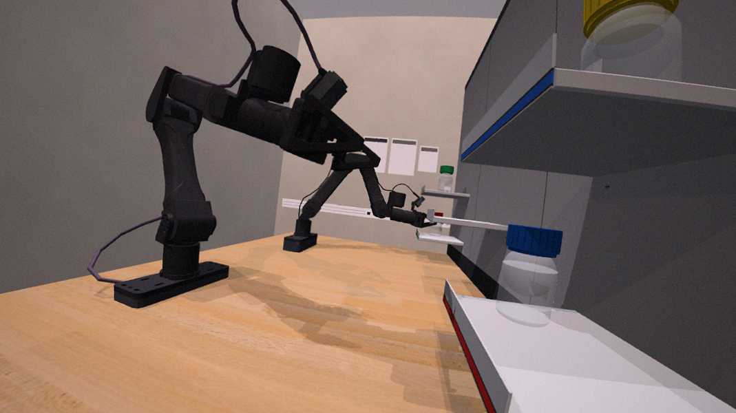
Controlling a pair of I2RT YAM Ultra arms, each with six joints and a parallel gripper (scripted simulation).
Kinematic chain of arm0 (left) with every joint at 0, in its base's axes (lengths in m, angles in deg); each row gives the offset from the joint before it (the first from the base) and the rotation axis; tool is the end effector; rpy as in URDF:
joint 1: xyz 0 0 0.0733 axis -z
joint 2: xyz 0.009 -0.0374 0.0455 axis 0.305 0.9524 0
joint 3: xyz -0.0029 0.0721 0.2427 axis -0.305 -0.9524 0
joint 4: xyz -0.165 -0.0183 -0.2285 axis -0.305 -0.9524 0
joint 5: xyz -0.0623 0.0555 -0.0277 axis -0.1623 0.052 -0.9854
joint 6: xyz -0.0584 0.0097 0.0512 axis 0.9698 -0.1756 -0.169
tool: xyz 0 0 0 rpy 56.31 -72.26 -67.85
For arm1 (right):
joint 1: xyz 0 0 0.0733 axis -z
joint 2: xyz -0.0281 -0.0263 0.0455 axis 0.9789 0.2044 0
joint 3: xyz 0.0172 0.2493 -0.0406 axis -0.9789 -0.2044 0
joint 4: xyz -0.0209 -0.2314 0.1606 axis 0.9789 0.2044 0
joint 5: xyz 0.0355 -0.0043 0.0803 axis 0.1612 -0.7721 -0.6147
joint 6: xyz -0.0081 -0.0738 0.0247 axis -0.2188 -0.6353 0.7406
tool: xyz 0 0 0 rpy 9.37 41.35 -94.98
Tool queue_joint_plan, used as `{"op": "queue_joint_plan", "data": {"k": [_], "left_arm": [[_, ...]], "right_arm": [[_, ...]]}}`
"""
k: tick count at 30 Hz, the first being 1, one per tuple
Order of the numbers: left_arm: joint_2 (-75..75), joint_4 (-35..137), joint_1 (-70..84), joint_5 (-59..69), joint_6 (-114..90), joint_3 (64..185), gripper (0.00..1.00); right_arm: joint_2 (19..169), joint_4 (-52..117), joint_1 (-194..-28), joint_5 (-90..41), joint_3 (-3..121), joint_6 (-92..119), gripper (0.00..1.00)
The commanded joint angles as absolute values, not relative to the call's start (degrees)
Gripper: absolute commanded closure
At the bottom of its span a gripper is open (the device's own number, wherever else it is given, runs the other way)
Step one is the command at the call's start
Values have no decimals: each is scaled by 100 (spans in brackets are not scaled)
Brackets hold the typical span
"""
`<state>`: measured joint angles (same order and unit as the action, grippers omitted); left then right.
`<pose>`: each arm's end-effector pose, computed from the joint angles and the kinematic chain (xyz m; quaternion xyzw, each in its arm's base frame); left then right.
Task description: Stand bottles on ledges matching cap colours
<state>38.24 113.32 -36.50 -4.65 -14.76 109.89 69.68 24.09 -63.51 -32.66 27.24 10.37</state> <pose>0.4354 0.1341 0.0973 -0.0420 0.7345 0.0401 0.6761 0.2962 -0.0616 0.2647 0.0137 0.7884 -0.0082 0.6149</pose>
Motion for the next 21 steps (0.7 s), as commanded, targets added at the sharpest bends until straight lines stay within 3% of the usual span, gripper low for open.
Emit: {"op": "queue_joint_plan", "data": {"k": [1,21], "left_arm": [[3741,10897,-3835,-134,-1542,10676,50],[3364,11384,-3918,-445,-1549,10081,50]], "right_arm": [[6918,2369,-6390,-3225,2765,1049,0],[6918,2369,-6390,-3225,2765,1049,0]]}}
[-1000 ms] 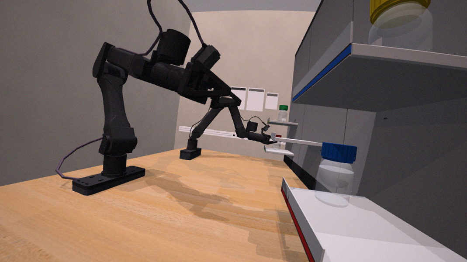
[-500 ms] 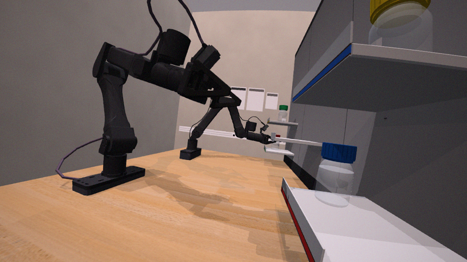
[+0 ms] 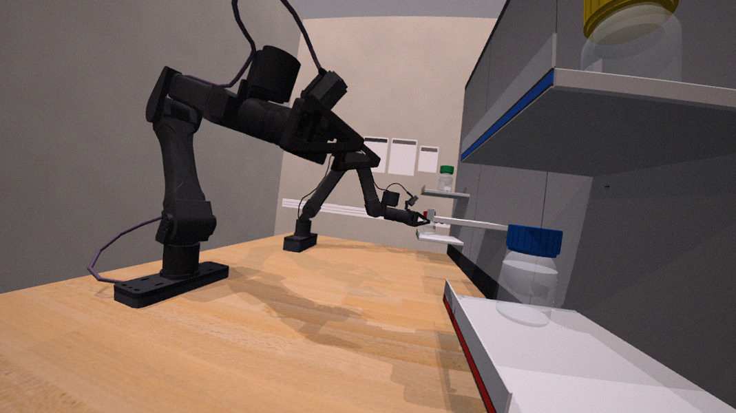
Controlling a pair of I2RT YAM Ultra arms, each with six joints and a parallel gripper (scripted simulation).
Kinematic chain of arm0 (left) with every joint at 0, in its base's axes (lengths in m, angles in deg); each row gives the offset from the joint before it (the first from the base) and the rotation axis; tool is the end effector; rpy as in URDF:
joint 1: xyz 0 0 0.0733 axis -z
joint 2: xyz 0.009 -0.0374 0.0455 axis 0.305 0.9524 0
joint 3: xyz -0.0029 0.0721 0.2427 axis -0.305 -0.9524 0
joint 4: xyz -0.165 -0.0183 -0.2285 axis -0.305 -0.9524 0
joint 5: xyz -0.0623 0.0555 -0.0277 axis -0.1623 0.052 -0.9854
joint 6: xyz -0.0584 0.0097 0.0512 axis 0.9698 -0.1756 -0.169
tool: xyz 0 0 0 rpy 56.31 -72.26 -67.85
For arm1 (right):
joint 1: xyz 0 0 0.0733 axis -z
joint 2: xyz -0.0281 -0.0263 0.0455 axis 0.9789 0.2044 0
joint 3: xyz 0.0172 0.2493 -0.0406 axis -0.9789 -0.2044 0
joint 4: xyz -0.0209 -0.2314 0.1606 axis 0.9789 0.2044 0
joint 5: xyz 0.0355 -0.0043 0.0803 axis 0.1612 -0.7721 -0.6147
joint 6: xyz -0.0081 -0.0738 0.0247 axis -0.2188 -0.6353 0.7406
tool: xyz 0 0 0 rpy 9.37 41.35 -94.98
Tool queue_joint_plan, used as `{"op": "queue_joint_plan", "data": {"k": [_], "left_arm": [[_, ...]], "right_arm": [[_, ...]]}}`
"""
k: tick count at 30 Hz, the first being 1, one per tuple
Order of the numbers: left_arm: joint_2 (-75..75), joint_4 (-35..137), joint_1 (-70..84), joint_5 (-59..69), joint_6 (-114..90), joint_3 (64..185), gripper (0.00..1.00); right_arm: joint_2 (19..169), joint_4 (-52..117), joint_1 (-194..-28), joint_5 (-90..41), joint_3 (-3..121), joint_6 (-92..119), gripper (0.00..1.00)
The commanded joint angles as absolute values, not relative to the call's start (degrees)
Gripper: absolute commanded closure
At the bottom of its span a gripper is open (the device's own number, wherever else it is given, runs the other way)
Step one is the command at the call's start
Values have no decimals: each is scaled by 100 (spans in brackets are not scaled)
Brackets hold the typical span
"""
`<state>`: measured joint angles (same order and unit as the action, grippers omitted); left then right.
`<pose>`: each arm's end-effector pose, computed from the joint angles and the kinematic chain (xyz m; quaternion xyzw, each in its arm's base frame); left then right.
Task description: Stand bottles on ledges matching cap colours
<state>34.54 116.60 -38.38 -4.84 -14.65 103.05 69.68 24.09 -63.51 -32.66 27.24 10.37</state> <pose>0.4068 0.1391 0.0967 -0.0534 0.7329 0.0495 0.6764 0.2962 -0.0616 0.2647 0.0137 0.7884 -0.0082 0.6149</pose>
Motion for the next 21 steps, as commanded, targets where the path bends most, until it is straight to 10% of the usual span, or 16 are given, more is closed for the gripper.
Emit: {"op": "queue_joint_plan", "data": {"k": [1,7,9,21], "left_arm": [[3364,11384,-3918,-445,-1549,10081,50],[3225,11677,-3892,-748,-1552,9963,50],[3224,11677,-3892,-749,-1535,9961,50],[3274,11675,-3893,-701,-1516,10023,50]], "right_arm": [[6918,2369,-6390,-3225,2765,1049,0],[6918,2369,-6390,-3225,2765,1049,0],[6924,2135,-6424,-3169,2766,1100,19],[8738,-565,-6599,-2956,2949,1212,19]]}}
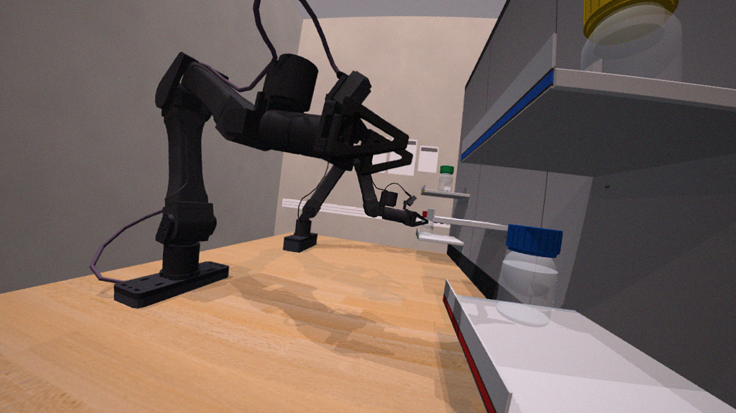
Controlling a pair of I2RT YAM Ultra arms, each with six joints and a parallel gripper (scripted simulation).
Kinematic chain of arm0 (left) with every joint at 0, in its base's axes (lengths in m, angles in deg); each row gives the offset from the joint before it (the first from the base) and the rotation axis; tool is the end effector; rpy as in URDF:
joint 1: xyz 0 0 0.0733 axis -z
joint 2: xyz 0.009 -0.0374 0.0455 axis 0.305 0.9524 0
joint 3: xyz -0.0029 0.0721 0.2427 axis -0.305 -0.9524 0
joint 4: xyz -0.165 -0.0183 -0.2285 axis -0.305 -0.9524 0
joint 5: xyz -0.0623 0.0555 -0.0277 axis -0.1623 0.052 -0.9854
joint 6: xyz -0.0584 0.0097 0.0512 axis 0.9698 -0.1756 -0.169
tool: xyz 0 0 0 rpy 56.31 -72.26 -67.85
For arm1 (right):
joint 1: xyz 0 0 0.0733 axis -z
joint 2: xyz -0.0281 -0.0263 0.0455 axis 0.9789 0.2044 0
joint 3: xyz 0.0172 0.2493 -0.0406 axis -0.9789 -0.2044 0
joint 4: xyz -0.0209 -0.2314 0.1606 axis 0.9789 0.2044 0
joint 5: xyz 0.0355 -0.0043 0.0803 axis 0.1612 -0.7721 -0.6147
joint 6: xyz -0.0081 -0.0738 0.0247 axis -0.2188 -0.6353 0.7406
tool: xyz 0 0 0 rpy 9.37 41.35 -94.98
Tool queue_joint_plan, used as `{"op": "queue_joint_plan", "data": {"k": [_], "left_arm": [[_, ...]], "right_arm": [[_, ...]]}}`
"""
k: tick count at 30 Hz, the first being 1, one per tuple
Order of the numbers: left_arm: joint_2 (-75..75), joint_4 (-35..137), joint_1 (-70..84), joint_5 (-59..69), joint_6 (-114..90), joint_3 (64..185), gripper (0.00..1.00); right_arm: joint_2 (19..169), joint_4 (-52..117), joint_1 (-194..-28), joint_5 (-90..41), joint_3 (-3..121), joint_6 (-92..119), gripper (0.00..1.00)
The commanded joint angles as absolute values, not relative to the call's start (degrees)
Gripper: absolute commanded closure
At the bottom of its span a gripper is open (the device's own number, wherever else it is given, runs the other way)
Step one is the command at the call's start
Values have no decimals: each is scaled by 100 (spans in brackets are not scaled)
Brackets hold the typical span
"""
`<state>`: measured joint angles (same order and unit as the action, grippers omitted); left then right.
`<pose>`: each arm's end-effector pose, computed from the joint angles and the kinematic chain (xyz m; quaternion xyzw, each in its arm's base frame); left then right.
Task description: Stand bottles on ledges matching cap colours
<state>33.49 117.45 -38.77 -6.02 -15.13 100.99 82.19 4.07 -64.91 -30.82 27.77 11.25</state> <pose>0.3986 0.1376 0.0957 -0.0461 0.7342 0.0468 0.6757 0.3362 -0.0656 0.2489 0.0107 0.7448 -0.0199 0.6669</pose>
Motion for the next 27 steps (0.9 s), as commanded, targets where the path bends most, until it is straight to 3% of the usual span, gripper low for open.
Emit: {"op": "queue_joint_plan", "data": {"k": [1,12,27], "left_arm": [[3274,11675,-3893,-701,-1516,10023,50],[3274,11675,-3893,-701,-1516,10023,50],[3274,11675,-3893,-701,-1516,10023,50]], "right_arm": [[8970,-846,-6626,-2933,2974,1224,19],[11563,-3438,-6858,-2736,3167,1343,19],[12547,-4196,-6940,-2675,3303,1367,19]]}}
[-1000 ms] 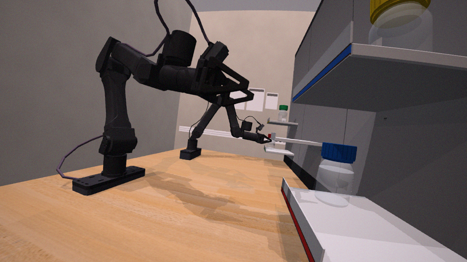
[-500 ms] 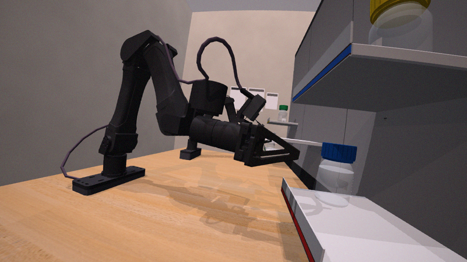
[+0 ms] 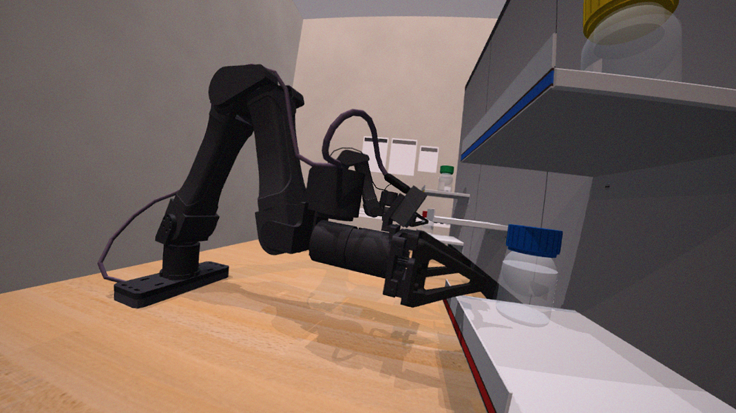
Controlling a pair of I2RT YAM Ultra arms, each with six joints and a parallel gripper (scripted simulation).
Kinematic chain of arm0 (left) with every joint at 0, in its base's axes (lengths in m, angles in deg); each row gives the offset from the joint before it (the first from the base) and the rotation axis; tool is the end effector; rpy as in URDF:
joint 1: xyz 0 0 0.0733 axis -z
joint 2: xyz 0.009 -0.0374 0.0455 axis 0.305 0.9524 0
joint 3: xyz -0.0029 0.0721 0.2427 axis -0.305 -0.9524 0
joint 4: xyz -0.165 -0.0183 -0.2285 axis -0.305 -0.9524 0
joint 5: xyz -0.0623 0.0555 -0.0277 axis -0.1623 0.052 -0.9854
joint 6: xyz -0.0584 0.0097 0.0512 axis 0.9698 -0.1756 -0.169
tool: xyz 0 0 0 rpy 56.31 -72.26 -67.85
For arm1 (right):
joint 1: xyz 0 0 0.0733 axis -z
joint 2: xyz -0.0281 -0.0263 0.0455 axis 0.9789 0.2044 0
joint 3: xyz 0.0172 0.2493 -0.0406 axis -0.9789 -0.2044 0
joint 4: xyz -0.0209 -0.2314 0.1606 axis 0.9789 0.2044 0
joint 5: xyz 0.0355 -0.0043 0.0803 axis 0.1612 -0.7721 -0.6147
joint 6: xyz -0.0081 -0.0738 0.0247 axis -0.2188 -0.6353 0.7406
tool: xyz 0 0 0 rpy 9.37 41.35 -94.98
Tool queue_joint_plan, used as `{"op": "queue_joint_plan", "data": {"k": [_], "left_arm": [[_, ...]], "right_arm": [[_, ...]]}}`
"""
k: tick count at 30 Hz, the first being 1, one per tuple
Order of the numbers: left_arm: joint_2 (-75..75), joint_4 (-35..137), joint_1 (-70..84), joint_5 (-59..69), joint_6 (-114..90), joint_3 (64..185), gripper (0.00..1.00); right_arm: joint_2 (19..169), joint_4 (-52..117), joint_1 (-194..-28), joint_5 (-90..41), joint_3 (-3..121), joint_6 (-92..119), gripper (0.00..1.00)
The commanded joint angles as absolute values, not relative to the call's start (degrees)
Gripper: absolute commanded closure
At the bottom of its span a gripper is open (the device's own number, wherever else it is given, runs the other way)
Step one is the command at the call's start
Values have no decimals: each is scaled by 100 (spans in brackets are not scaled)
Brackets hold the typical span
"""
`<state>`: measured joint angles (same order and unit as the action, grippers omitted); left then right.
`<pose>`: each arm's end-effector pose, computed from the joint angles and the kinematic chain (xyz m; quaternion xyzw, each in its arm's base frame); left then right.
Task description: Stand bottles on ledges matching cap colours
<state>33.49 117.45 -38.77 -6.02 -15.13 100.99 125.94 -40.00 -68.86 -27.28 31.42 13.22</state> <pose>0.3986 0.1376 0.0957 -0.0461 0.7342 0.0468 0.6757 0.4037 -0.0569 0.0971 0.0149 0.7218 -0.0120 0.6919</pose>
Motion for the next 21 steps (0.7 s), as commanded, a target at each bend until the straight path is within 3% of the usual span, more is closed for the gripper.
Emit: {"op": "queue_joint_plan", "data": {"k": [1,21], "left_arm": [[3274,11675,-3893,-701,-1516,10023,50],[3274,11675,-3893,-701,-1516,10023,50]], "right_arm": [[12521,-4199,-6940,-2679,3301,1367,19],[12690,-3762,-6992,-2614,3790,1362,19]]}}
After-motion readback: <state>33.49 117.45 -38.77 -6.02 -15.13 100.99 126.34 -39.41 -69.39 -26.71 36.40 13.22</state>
